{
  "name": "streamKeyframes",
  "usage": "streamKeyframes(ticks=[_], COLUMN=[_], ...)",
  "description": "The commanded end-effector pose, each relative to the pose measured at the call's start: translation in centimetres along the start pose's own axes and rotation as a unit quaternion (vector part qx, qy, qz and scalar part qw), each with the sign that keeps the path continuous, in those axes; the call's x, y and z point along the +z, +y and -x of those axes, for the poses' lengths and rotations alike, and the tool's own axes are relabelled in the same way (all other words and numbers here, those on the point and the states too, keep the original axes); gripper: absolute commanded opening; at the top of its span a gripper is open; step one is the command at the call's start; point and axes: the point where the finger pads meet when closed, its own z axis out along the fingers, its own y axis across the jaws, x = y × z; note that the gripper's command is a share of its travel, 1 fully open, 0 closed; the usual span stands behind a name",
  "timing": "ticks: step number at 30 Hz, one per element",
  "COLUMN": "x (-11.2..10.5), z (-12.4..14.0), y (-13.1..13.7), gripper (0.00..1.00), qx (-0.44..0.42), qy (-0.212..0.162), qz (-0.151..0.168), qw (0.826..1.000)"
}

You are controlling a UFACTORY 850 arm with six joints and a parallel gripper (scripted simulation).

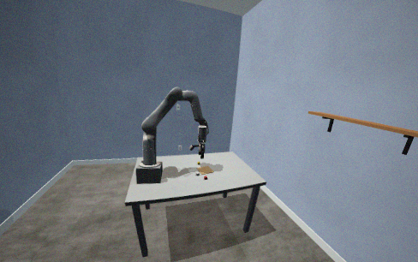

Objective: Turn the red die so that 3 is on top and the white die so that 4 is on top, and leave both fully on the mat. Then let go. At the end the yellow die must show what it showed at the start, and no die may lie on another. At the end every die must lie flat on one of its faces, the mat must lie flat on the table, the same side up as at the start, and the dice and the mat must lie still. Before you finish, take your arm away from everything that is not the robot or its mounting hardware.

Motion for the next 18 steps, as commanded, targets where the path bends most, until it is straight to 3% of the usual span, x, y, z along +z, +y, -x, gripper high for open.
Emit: streamKeyframes(ticks=[1, 3, 4, 6, 7, 9, 10, 11, 12, 18], x=[0.2, 0.2, 0.3, 0.4, 0.5, 0.5, 0.6, 0.6, 0.7, 0.8], z=[1.4, 1.4, 1.4, 1.6, 1.4, 1.5, 1.2, 1.2, 1.0, 0.8], y=[-5.9, -5.9, -9.1, -10.0, -12.8, -13.5, -16.2, -16.2, -17.9, -18.7], gripper=[1.0, 1.0, 1.0, 1.0, 1.0, 1.0, 1.0, 1.0, 1.0, 1.0], qx=[0.006, 0.006, 0.012, 0.012, 0.016, 0.016, 0.02, 0.02, 0.022, 0.023], qy=[0.0, 0.0, 0.0, 0.0, 0.0, 0.0, 0.0, 0.0, 0.0, 0.0], qz=[0.002, 0.002, 0.002, 0.002, 0.003, 0.003, 0.004, 0.004, 0.004, 0.004], qw=[1.0, 1.0, 1.0, 1.0, 1.0, 1.0, 1.0, 1.0, 1.0, 1.0])
